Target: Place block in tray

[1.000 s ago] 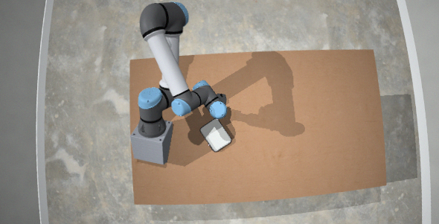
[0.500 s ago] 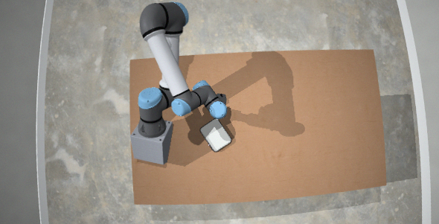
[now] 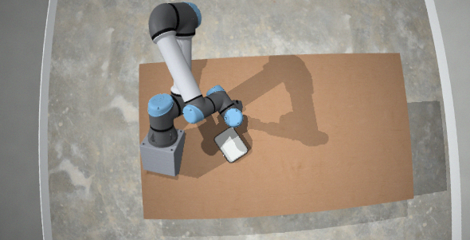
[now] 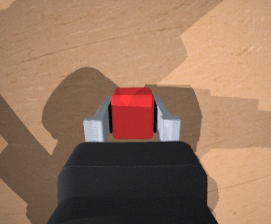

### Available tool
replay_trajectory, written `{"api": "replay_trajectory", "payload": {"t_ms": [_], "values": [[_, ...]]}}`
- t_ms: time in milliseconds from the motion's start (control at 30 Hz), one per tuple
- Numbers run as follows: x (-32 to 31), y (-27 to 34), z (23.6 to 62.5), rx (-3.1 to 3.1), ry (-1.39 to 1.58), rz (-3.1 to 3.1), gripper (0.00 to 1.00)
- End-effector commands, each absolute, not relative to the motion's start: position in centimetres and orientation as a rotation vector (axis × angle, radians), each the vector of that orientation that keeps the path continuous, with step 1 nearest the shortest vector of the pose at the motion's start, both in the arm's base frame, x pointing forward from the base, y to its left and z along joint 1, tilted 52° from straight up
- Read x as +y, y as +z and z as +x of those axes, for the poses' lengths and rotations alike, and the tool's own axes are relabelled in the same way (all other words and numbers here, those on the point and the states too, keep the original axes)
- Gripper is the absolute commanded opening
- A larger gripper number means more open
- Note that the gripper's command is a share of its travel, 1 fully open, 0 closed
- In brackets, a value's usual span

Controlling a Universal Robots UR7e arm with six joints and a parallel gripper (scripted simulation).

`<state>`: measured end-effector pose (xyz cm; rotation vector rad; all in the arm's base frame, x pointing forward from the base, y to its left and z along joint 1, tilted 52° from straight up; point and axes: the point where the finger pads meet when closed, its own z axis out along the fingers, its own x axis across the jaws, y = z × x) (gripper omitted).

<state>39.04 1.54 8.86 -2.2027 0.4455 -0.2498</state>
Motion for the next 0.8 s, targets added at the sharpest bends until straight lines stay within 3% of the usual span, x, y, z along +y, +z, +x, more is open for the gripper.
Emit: {"api": "replay_trajectory", "payload": {"t_ms": [0,767], "values": [[0.8,9.5,38.7,0.446,-0.250,-2.203,0.00],[-2.2,12.1,37.3,0.446,-0.250,-2.203,0.00]]}}
